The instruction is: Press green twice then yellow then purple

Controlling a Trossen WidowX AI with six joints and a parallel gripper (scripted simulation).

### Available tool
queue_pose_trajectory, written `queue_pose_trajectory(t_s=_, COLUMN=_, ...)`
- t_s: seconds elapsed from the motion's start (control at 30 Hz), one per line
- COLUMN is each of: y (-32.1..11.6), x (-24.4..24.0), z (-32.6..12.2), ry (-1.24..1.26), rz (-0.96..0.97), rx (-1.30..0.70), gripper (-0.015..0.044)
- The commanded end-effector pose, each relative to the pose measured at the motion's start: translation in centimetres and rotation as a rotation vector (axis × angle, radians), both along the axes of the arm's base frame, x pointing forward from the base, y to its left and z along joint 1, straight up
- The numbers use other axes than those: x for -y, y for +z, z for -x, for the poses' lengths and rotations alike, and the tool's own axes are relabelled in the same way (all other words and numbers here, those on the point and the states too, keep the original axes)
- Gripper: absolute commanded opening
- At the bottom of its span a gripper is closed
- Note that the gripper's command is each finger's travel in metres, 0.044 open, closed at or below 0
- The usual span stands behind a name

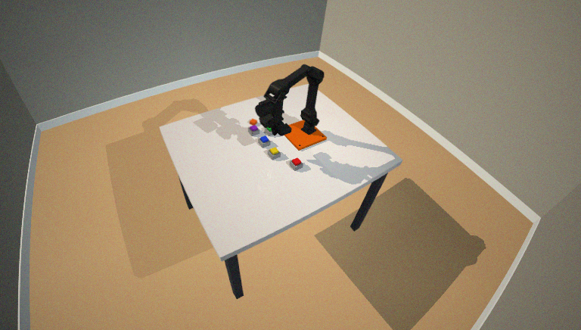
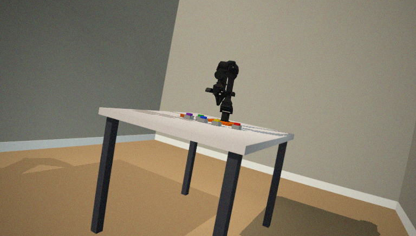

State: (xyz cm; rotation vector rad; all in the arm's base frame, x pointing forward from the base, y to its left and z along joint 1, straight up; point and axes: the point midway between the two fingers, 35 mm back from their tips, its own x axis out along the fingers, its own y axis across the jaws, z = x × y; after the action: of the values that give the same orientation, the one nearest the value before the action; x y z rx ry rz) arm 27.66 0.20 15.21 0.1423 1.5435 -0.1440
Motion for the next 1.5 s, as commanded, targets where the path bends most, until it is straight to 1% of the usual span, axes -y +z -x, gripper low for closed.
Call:
queue_pose_trajectory(t_s=0.0, y=0.1, x=-1.4, z=-0.5, ry=-0.017, rz=0.000, rx=0.004, gripper=0.0020)
queue_pose_trajectory(t_s=0.13, y=-0.7, x=-1.4, z=-0.6, ry=-0.017, rz=0.000, rx=0.005, gripper=0.0020)
queue_pose_trajectory(t_s=0.23, y=-4.3, x=-1.4, z=-0.8, ry=-0.017, rz=0.000, rx=0.005, gripper=0.0020)
queue_pose_trajectory(t_s=0.3, y=-5.9, x=-1.4, z=-0.7, ry=-0.017, rz=0.000, rx=0.004, gripper=0.0020)
queue_pose_trajectory(t_s=0.5, y=-6.2, x=-1.4, z=-0.7, ry=-0.017, rz=0.000, rx=0.004, gripper=0.0020)
queue_pose_trajectory(t_s=1.17, y=-9.5, x=-1.4, z=-0.8, ry=-0.017, rz=0.000, rx=0.004, gripper=0.0020)
queue_pose_trajectory(t_s=1.47, y=-9.6, x=-1.4, z=-0.8, ry=-0.017, rz=0.000, rx=0.004, gripper=0.0020)
